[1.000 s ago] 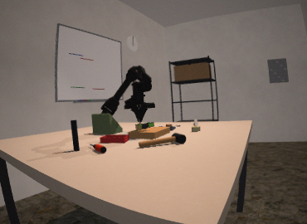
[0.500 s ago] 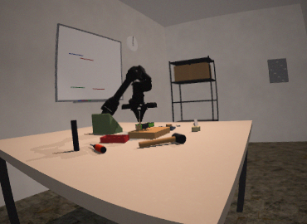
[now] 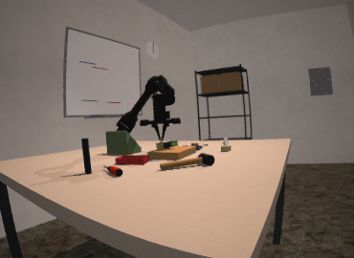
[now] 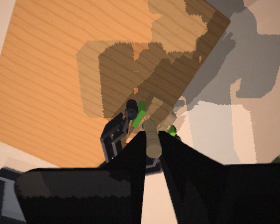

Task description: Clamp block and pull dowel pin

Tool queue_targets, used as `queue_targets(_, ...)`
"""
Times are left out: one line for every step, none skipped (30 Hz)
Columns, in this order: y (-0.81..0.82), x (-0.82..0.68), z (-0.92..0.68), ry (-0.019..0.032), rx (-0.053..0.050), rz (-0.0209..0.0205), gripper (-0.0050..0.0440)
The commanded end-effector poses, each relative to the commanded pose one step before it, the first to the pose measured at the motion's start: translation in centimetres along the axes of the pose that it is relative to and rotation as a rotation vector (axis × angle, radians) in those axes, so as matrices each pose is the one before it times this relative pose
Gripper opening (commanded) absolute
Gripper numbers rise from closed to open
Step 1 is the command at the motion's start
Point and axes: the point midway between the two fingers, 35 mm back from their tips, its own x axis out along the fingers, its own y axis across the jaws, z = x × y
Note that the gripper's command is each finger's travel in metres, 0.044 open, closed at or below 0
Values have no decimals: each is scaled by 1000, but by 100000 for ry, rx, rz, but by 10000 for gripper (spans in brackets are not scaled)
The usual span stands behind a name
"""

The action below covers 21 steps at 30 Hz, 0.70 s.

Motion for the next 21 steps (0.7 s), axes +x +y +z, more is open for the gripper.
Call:
queue_targets(27, -253, 20, -603, -7630, -21, 0)
queue_targets(0, -4, 0, 0, -1936, 0, 0)
queue_targets(0, -2, 0, 0, -1263, 0, 0)
queue_targets(0, -4, 0, 0, -1136, 0, 0)
queue_targets(0, -5, 0, 0, -1721, 0, 0)
queue_targets(0, -4, 0, 0, -1151, 0, 0)
queue_targets(0, -1, 0, 0, -386, 0, 0)
queue_targets(0, -5, 0, 0, -552, 0, 0)
queue_targets(0, -6, 0, 0, -592, 0, 0)
queue_targets(0, -2, 0, 0, -198, 0, 0)
queue_targets(0, 0, 0, 0, 0, 0, 0)
queue_targets(0, 0, 0, 0, 0, 0, 0)
queue_targets(0, 0, 0, 0, 0, 0, 0)
queue_targets(0, -2, 0, 0, 168, 0, 0)
queue_targets(0, -5, 0, 0, 503, 0, 0)
queue_targets(0, -5, 0, 0, 490, 0, 0)
queue_targets(0, -2, 0, 0, 181, 0, 0)
queue_targets(0, -2, 0, 0, 616, 0, 0)
queue_targets(0, -5, 0, 0, 1525, 0, 0)
queue_targets(0, -4, 0, 0, 1356, 0, 0)
queue_targets(0, -2, 0, 0, 476, 0, 0)
